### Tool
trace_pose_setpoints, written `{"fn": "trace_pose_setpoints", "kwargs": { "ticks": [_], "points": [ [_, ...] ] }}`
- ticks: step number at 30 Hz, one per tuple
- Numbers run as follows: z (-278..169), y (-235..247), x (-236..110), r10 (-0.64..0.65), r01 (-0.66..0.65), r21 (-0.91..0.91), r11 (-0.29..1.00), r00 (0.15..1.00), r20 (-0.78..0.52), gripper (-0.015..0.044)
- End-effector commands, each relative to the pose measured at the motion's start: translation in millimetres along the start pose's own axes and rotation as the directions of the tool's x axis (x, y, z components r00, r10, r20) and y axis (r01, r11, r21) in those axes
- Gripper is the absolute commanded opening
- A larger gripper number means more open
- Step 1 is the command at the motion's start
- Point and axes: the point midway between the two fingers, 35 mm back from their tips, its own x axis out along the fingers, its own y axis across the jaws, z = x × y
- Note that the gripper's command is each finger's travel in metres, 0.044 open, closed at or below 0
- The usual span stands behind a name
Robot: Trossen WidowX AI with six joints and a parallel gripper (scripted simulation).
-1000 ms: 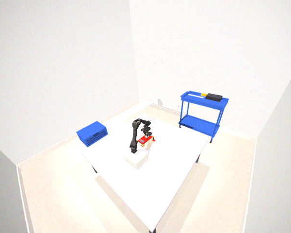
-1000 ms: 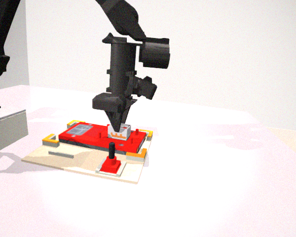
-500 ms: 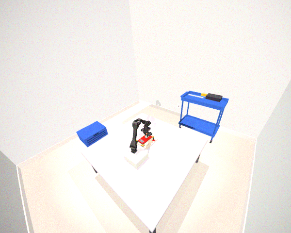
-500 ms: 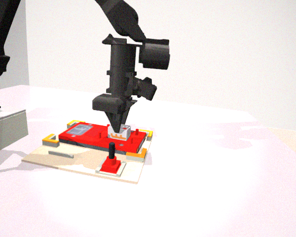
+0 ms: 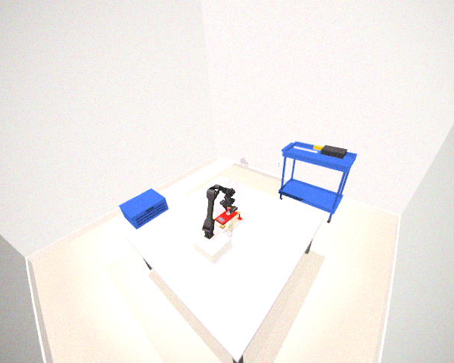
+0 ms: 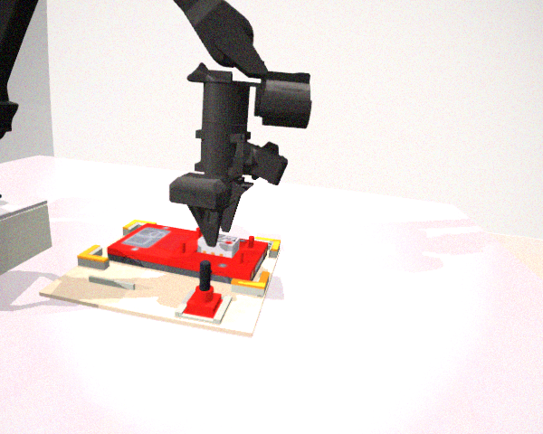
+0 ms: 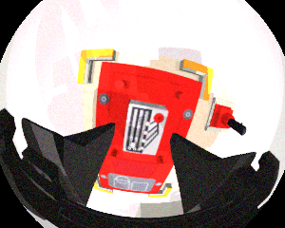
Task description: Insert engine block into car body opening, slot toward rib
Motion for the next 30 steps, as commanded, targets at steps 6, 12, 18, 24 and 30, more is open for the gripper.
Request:
{"fn": "trace_pose_setpoints", "kwargs": {
  "ticks": [6,12,18,24,30],
  "points": [
    [0,0,0,-0.001,0.001,0.0,1.0,1.0,0.0,0.044],
    [0,0,0,-0.001,0.001,0.0,1.0,1.0,0.0,0.044],
    [0,0,-11,-0.003,0.003,-0.003,1.0,1.0,0.0,0.044],
    [0,0,-14,-0.004,0.004,-0.004,1.0,1.0,0.0,0.044],
    [0,0,-14,-0.004,0.004,-0.004,1.0,1.0,0.0,0.0335]
  ]
}}
